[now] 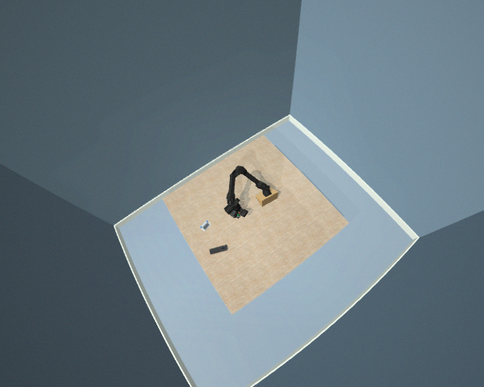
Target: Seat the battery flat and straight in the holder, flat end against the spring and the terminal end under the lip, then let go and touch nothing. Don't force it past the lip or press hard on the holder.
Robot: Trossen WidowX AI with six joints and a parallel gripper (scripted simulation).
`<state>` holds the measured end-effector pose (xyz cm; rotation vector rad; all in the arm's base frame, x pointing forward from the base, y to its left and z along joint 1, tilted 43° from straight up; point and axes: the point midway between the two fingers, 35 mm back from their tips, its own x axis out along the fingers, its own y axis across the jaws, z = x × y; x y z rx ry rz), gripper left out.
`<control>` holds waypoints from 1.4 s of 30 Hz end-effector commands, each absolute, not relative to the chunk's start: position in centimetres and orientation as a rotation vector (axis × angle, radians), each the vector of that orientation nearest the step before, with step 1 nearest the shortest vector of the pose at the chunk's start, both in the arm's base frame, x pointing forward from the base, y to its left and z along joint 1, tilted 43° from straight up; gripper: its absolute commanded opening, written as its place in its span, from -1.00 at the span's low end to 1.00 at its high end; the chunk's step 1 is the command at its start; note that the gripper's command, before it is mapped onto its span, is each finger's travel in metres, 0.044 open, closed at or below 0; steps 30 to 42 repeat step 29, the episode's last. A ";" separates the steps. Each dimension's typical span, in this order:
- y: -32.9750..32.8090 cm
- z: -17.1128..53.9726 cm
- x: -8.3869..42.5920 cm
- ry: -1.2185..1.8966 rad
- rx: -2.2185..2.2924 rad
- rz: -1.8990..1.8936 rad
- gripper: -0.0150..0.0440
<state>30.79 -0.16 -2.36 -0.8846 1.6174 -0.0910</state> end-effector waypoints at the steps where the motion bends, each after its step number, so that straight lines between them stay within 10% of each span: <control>1: 2.2 -0.2 31.0 1.596 -0.878 -0.084 0.56; 6: 4.7 2.7 30.5 1.594 -0.874 -0.086 1.00; 42: 4.8 2.6 30.5 1.594 -0.874 -0.086 1.00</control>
